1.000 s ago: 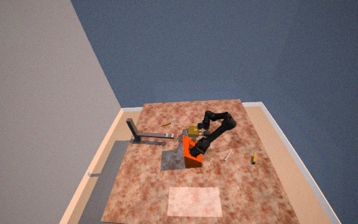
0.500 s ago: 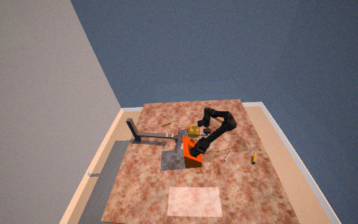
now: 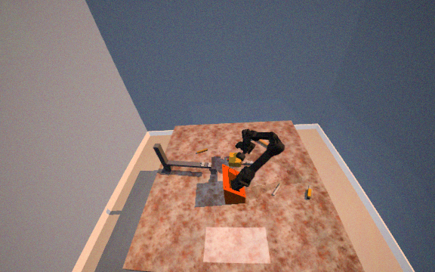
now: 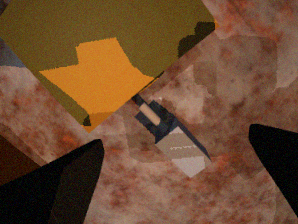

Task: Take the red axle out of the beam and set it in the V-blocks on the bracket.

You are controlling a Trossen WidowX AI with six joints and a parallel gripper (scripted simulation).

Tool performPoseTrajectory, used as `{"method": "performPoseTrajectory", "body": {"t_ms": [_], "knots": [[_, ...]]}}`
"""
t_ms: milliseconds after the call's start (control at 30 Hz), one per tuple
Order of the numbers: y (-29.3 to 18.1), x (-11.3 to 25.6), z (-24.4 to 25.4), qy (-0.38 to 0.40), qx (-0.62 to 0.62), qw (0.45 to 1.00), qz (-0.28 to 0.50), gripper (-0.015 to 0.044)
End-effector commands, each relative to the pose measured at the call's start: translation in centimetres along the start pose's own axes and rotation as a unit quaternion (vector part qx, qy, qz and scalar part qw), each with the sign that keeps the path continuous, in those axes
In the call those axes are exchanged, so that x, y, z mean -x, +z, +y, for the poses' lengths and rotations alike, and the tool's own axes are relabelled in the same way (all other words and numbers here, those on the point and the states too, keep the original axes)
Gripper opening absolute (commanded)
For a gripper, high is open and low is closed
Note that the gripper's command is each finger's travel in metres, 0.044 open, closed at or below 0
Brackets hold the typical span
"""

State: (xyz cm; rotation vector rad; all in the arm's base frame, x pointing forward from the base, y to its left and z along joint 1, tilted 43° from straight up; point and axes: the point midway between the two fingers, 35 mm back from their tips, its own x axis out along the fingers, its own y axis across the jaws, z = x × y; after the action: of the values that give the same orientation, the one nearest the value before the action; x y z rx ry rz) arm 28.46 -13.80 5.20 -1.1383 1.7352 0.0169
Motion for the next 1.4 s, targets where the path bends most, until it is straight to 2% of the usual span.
{"method": "performPoseTrajectory", "body": {"t_ms": [0,167,333,700,1100,1167,1367], "knots": [[2.8,0.1,0.9,0.006,-0.223,0.975,-0.004,0.044],[5.2,0.2,2.0,0.008,-0.419,0.908,-0.003,0.044],[7.5,0.2,3.2,0.008,-0.59,0.808,-0.001,0.044],[11.5,0.2,6.1,0.004,-0.796,0.606,0.001,0.044],[13.7,0.2,8.2,-0.001,-0.953,0.303,0.0,0.044],[13.8,0.1,8.3,-0.002,-0.959,0.283,0.0,0.044],[13.8,0.1,8.3,-0.002,-0.959,0.283,0.0,0.044]]}}
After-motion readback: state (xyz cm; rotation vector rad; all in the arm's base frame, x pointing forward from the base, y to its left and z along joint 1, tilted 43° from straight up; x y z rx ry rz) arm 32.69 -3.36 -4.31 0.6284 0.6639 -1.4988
